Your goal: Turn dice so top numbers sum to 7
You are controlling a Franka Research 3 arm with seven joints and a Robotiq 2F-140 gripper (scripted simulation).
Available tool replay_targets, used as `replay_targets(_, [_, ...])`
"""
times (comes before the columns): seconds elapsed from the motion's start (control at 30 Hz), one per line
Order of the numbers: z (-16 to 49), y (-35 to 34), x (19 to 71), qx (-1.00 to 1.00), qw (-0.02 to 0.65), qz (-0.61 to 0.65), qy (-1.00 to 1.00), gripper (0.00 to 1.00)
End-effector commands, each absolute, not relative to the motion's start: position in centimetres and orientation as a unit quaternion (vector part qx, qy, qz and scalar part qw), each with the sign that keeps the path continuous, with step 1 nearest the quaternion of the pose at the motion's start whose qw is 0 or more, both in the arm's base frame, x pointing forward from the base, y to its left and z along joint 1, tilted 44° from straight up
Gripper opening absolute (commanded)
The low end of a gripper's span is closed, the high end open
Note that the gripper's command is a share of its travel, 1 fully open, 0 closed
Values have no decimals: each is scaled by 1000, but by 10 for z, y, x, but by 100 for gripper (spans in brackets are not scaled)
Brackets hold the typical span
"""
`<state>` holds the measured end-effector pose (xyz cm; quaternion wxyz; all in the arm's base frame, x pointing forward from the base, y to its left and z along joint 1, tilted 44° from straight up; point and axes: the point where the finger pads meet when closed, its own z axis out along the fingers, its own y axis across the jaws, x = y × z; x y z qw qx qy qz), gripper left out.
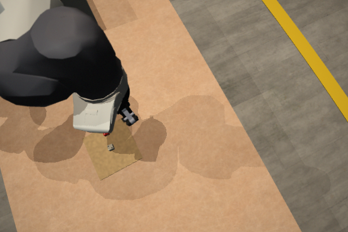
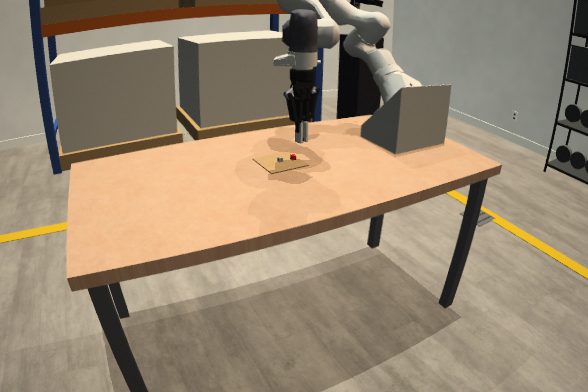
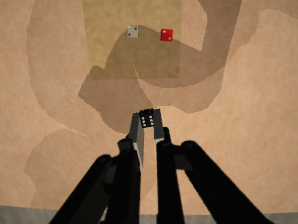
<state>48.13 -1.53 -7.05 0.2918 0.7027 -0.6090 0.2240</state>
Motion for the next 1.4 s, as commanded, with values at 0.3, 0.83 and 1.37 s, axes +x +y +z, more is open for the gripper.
replay_targets(0.3, [-87,-3,499,598,256,271,-710,7])
replay_targets(0.83, [-106,10,519,514,225,301,-771,7])
replay_targets(1.37, [-103,1,518,556,95,213,-798,7])
